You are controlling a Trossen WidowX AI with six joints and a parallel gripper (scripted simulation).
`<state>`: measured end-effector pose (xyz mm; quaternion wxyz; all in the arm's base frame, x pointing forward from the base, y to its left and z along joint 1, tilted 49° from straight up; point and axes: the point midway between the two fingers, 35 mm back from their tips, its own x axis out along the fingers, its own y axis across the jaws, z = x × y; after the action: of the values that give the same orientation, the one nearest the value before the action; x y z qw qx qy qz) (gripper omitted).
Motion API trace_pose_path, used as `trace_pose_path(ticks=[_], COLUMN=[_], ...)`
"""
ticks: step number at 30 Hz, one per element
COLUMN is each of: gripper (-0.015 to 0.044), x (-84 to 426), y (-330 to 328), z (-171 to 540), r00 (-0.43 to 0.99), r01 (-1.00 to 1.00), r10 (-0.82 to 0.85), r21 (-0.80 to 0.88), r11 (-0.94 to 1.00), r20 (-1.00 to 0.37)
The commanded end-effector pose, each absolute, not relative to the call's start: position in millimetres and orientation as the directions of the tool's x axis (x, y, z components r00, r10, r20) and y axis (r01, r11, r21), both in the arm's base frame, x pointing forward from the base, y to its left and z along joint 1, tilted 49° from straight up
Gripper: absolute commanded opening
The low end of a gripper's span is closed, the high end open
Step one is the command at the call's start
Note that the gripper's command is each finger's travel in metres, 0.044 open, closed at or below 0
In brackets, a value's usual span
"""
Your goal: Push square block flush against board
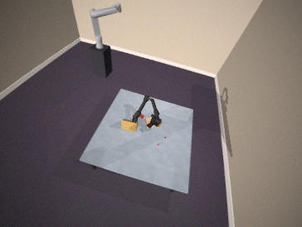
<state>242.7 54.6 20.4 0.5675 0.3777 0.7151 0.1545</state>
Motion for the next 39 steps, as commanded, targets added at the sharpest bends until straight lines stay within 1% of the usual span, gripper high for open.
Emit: trace_pose_path(ticks=[1,10,19,29,39], gripper=[0.0,0.0,0.0,0.0,0.0], x=[244,244,242,236,227], y=[61,78,95,114,132], z=[28,46,65,86,108], r00=[-0.068,-0.065,-0.062,-0.06,-0.06], r01=[0.253,-0.054,-0.356,-0.651,-0.869], r10=[0.716,0.711,0.71,0.713,0.72], r21=[0.682,0.714,0.68,0.569,0.391], r11=[0.686,0.698,0.641,0.502,0.303], r20=[-0.695,-0.7,-0.702,-0.699,-0.692])
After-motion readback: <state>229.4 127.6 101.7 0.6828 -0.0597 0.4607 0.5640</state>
